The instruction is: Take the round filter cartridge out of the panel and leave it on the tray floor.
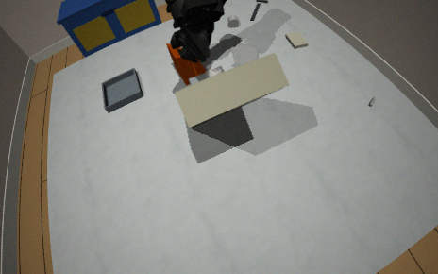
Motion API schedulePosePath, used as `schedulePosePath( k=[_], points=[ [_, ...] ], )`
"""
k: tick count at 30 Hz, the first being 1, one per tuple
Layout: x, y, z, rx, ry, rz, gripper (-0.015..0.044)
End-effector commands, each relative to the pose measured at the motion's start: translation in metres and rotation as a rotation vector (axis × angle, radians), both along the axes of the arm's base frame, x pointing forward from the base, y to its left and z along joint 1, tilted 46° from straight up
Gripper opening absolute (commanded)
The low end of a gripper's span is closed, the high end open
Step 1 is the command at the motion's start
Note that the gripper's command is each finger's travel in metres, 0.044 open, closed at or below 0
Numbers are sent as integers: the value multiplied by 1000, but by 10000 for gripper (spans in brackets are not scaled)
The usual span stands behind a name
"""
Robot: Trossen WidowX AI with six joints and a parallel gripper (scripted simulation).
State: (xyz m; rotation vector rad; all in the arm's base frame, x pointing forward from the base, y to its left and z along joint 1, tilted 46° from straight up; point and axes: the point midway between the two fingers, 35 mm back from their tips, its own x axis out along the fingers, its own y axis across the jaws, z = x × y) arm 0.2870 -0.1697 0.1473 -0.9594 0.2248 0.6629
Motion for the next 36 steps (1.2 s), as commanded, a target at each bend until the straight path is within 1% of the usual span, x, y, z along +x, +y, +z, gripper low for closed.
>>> schedulePosePath(
  k=[1, 6, 9, 16, 18, 19, 21, 24, 31, 36],
  points=[
    [2, -4, 8, -3, -26, -14, 112],
    [2, -4, 8, -3, -26, -14, 112],
    [4, -14, 16, -4, -23, -13, 191],
    [4, -56, 56, -2, -13, -10, 375],
    [4, -59, 59, -1, -13, -10, 427],
    [4, -59, 59, -1, -13, -10, 440],
    [3, -55, 56, 57, 30, -34, 387],
    [-2, -38, 42, 298, 225, -144, 309],
    [-20, 7, 12, 833, 742, -470, 305],
    [-38, 39, -6, 1132, 1111, -751, 305]
  ],
)
